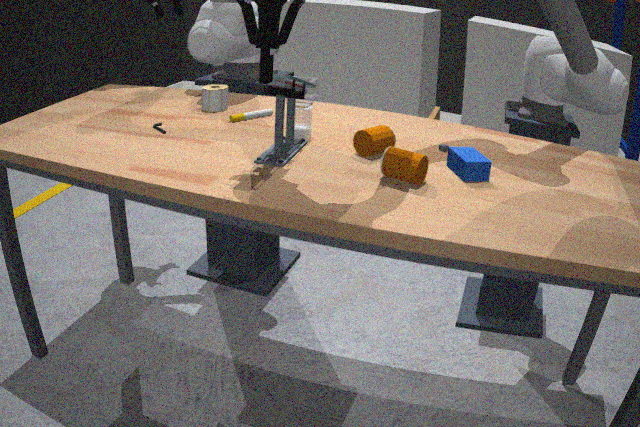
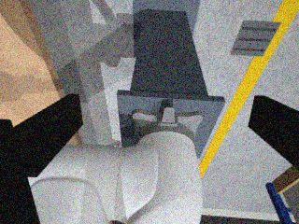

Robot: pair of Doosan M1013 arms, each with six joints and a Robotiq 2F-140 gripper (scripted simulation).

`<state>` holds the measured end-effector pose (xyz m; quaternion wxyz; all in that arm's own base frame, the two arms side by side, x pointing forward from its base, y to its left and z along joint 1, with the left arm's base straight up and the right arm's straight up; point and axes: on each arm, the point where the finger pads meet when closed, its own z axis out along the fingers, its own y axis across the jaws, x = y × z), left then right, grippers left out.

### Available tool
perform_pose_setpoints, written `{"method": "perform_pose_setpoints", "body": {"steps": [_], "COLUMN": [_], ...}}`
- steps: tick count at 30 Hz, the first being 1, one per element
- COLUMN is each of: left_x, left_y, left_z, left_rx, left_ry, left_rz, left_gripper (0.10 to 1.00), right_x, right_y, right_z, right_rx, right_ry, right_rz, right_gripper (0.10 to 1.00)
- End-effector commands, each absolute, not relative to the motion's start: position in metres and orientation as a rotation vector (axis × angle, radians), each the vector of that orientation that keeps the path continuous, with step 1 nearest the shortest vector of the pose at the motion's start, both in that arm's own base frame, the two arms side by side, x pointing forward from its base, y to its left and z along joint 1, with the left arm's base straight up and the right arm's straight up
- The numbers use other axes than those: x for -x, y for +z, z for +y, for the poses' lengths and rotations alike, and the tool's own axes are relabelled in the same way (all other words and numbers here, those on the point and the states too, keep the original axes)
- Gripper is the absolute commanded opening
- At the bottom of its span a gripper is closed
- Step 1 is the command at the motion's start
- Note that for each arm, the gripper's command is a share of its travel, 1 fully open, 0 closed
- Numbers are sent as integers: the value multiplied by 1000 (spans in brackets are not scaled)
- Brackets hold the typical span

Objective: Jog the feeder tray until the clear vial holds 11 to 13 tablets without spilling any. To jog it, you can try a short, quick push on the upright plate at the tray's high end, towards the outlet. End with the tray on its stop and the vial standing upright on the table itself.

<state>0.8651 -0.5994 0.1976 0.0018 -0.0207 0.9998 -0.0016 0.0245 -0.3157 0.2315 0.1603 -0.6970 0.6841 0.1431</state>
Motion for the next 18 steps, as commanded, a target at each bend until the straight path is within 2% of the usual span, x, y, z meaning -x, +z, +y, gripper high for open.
{"method": "perform_pose_setpoints", "body": {"steps": [1,18], "left_x": [-863,-839], "left_y": [197,191], "left_z": [-597,-601], "left_rx": [68,64], "left_ry": [0,-5], "left_rz": [3139,3136], "left_gripper": [99,99], "right_x": [-23,-23], "right_y": [233,233], "right_z": [-313,-313], "right_rx": [1987,1987], "right_ry": [417,417], "right_rz": [1958,1958], "right_gripper": [1000,1000]}}
